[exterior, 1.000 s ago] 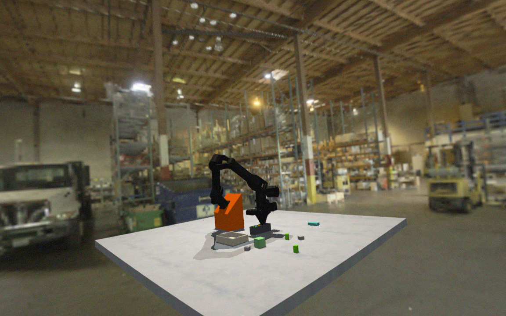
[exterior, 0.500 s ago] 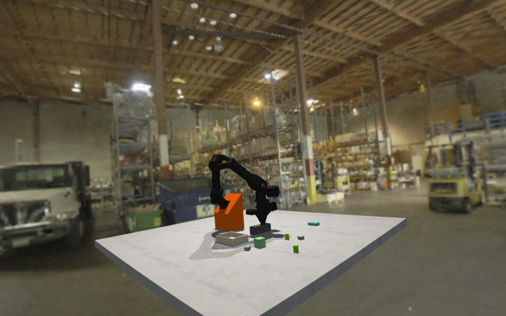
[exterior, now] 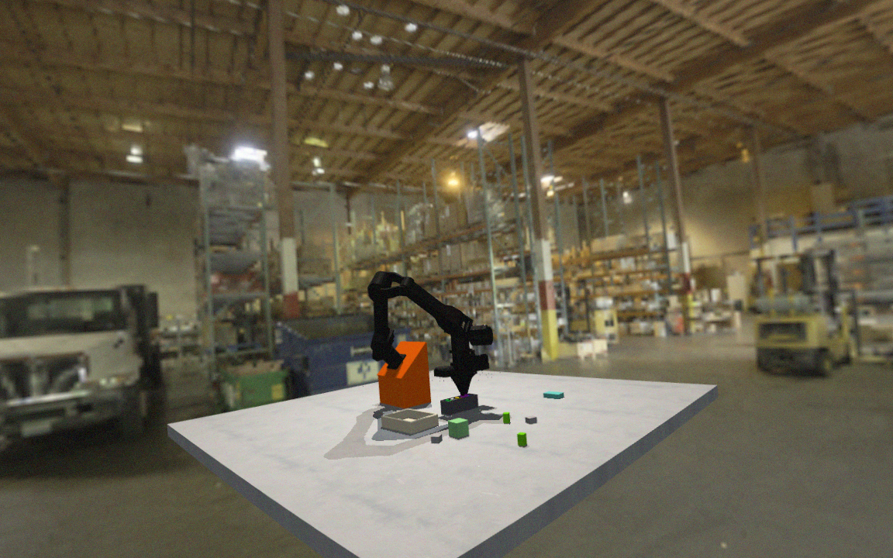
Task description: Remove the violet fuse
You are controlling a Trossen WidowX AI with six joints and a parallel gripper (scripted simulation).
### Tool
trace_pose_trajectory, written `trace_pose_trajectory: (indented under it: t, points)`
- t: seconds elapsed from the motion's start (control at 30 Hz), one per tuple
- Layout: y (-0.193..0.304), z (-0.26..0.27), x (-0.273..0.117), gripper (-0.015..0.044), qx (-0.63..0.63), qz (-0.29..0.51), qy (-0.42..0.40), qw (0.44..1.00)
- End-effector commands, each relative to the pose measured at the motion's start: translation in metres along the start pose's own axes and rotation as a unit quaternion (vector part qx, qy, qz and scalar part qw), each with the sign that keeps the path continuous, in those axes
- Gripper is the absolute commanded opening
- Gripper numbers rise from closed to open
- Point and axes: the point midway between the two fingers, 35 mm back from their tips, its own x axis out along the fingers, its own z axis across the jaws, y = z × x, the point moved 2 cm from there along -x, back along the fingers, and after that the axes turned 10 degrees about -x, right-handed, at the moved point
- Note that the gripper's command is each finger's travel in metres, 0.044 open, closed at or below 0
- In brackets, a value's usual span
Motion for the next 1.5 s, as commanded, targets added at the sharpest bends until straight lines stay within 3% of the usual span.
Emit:
trace_pose_trajectory:
  t: [0.0,1.47]
  points:
    - [0.000,0.000,-0.002,0.0000,0.001,0.001,-0.001,1.000]
    - [0.000,0.000,-0.024,0.0000,0.001,0.001,-0.001,1.000]
